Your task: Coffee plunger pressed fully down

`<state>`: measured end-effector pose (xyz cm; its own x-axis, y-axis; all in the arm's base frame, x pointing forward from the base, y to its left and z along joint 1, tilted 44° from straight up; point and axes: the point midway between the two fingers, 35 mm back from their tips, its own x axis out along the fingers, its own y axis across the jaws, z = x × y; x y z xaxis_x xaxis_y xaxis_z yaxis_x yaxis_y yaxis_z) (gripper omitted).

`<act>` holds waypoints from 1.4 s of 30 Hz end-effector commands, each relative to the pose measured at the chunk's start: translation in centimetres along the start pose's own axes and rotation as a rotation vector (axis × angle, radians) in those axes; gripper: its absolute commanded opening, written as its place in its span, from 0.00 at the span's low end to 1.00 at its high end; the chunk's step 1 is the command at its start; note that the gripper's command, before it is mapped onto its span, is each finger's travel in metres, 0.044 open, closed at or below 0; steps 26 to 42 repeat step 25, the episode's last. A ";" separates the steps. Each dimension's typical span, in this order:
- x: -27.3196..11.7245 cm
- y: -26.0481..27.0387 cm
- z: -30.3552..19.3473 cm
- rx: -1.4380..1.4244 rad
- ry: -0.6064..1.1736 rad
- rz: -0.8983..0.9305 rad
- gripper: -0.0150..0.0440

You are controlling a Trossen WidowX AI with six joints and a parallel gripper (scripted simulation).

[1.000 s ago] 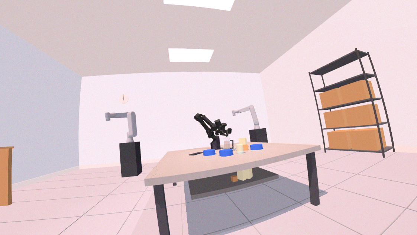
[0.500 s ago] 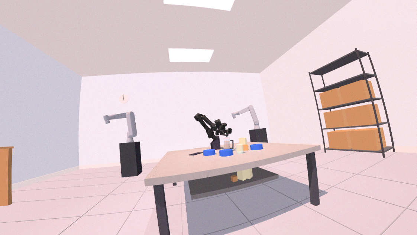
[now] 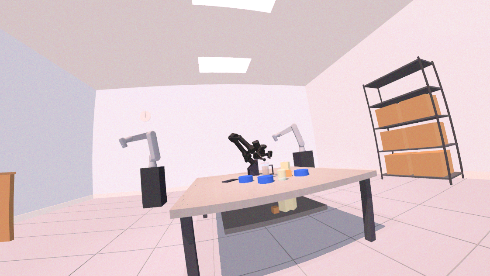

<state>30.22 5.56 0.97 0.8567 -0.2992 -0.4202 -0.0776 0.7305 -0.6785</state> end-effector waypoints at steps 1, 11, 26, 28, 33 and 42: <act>0.0 0.1 0.0 0.002 0.000 0.004 0.98; -2.4 0.3 2.8 0.005 0.016 0.013 1.00; -6.4 -0.7 5.4 -0.001 0.015 0.005 1.00; -6.4 -0.7 5.4 -0.001 0.015 0.005 1.00; -6.4 -0.7 5.4 -0.001 0.015 0.005 1.00; -6.4 -0.7 5.4 -0.001 0.015 0.005 1.00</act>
